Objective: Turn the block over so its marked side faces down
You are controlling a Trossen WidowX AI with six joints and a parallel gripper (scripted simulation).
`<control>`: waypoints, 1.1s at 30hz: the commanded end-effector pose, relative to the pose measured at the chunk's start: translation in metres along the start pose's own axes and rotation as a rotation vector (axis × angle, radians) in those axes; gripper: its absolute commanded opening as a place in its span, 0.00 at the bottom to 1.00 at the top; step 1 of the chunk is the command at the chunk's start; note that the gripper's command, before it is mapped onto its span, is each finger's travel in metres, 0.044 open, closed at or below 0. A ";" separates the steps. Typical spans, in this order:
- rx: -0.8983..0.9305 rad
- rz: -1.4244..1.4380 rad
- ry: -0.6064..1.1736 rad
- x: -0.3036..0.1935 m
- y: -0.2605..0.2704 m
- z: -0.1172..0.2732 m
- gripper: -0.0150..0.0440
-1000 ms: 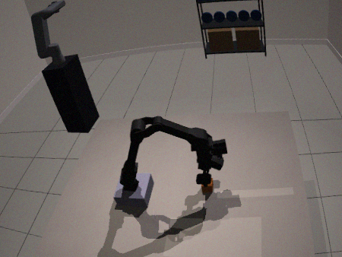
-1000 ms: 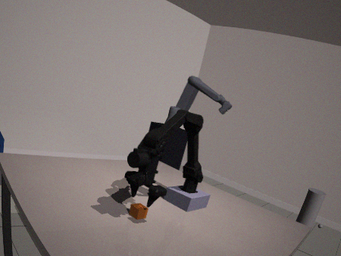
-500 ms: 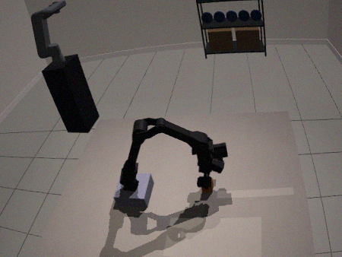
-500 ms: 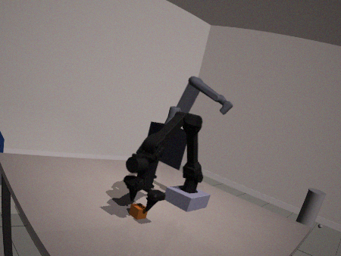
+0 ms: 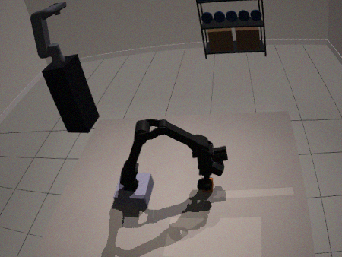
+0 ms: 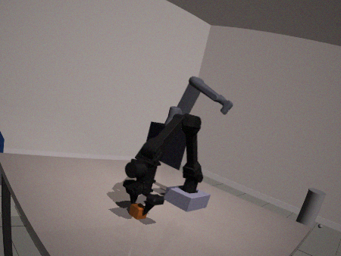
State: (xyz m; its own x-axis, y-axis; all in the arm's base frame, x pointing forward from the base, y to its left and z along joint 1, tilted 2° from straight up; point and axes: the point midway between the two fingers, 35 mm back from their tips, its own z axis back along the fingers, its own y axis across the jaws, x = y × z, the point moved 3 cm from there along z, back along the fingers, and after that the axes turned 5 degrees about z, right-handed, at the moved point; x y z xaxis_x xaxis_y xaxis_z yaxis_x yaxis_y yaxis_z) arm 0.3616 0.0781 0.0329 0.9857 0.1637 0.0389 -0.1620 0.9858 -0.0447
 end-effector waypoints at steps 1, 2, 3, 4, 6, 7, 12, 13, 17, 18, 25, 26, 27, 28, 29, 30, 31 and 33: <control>0.004 0.004 0.009 -0.001 0.000 -0.003 0.73; 0.004 0.004 0.009 -0.001 0.000 -0.003 0.69; 0.004 0.004 0.009 -0.001 0.000 -0.003 0.64; 0.004 0.004 0.009 -0.001 0.000 -0.003 0.63; 0.004 0.004 0.009 -0.001 0.000 -0.003 0.61; 0.004 0.004 0.009 -0.001 0.000 -0.003 0.60; 0.004 0.004 0.009 -0.001 0.000 -0.003 0.54; 0.004 0.004 0.009 -0.001 0.000 -0.003 0.53; 0.004 0.004 0.009 -0.001 0.000 -0.003 0.49; 0.004 0.004 0.009 -0.001 0.000 -0.003 0.47; 0.004 0.004 0.009 -0.001 0.000 0.008 0.30; 0.004 0.004 0.009 -0.001 0.000 0.016 0.25; 0.004 0.004 0.009 -0.001 0.000 0.022 0.25; 0.004 0.004 0.009 -0.001 0.000 0.025 0.25; 0.004 0.004 0.009 -0.001 0.000 0.027 0.25; 0.004 0.004 0.009 -0.001 0.000 0.027 0.25; 0.004 0.004 0.009 -0.001 0.000 0.027 0.25; 0.004 0.004 0.009 -0.001 0.000 0.027 0.25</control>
State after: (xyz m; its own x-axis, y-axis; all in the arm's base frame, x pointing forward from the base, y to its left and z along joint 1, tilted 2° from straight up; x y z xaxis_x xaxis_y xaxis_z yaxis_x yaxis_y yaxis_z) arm 0.3578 0.0782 0.0525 0.9858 0.1673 0.0155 -0.1664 0.9850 -0.0456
